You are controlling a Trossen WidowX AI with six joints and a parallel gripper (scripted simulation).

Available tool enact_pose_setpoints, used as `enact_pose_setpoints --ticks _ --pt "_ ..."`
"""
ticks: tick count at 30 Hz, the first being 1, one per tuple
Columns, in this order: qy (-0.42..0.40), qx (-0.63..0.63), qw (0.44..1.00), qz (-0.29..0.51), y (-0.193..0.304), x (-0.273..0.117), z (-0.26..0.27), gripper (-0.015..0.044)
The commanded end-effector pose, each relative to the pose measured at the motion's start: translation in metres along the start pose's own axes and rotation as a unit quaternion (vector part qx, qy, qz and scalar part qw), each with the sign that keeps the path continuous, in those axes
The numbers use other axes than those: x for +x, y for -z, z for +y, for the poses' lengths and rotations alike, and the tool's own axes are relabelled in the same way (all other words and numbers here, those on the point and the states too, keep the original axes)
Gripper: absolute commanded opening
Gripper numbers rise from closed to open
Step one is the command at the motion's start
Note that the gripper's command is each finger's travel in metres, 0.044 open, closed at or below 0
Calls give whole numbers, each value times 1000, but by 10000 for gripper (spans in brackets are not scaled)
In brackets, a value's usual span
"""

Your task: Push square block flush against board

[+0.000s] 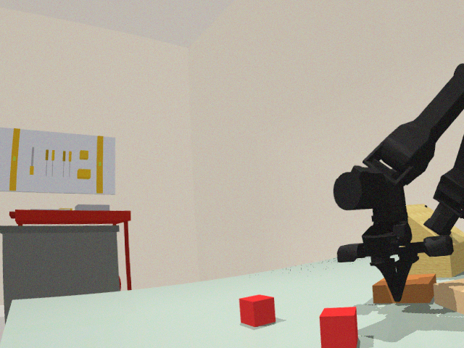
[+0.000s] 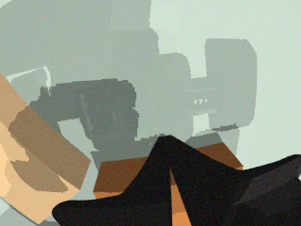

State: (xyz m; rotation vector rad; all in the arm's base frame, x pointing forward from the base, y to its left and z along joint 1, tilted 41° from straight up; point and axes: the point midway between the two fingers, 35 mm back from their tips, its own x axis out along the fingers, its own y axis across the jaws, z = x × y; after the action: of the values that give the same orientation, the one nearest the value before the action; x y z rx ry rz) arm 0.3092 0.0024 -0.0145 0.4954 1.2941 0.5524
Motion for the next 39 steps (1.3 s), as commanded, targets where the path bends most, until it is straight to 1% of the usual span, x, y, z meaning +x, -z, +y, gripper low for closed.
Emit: enact_pose_setpoints --ticks 1,14,39 --pt "-1 -1 1000 2 2 1 1 0" --pt "-1 -1 1000 2 -1 1 0 0" --pt "-1 -1 1000 2 -42 1 0 0"
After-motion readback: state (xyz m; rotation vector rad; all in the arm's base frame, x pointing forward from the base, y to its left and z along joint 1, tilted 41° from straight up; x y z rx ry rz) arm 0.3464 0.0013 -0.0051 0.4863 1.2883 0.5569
